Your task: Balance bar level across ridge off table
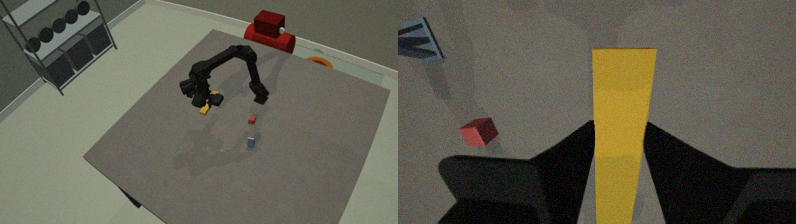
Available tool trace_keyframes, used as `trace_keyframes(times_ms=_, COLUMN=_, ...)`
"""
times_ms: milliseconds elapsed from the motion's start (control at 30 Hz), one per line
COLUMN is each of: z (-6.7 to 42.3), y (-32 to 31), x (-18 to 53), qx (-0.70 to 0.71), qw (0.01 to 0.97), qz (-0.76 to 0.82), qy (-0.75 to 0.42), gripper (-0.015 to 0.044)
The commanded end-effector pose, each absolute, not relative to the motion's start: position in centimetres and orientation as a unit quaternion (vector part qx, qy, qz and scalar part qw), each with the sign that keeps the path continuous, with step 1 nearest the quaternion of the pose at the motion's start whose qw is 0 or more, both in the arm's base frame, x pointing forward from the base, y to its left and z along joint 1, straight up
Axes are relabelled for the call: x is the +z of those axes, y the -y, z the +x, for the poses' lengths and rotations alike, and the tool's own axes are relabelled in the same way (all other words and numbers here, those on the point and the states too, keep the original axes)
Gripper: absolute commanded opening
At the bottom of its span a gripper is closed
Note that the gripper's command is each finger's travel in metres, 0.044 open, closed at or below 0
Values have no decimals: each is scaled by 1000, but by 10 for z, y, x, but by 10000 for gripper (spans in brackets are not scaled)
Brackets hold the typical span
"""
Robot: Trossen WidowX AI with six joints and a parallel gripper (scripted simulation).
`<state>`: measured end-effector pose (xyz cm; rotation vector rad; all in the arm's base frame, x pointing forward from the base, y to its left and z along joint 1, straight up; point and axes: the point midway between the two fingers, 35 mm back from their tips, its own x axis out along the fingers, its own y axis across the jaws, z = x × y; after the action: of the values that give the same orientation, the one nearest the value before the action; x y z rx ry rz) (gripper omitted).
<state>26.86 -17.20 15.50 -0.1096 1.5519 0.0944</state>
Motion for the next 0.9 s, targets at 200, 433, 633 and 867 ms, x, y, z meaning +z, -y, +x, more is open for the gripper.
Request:
trace_keyframes(times_ms=200, z=283, y=149, x=162, qx=46, qw=714, qz=-58, qy=-696, gripper=0)
trace_keyframes(times_ms=433, z=297, y=127, x=163, qx=51, qw=714, qz=-61, qy=-695, gripper=0)
trace_keyframes(times_ms=633, z=307, y=106, x=163, qx=55, qw=714, qz=-64, qy=-695, gripper=0)
trace_keyframes(times_ms=867, z=317, y=81, x=163, qx=60, qw=714, qz=-68, qy=-694, gripper=0)
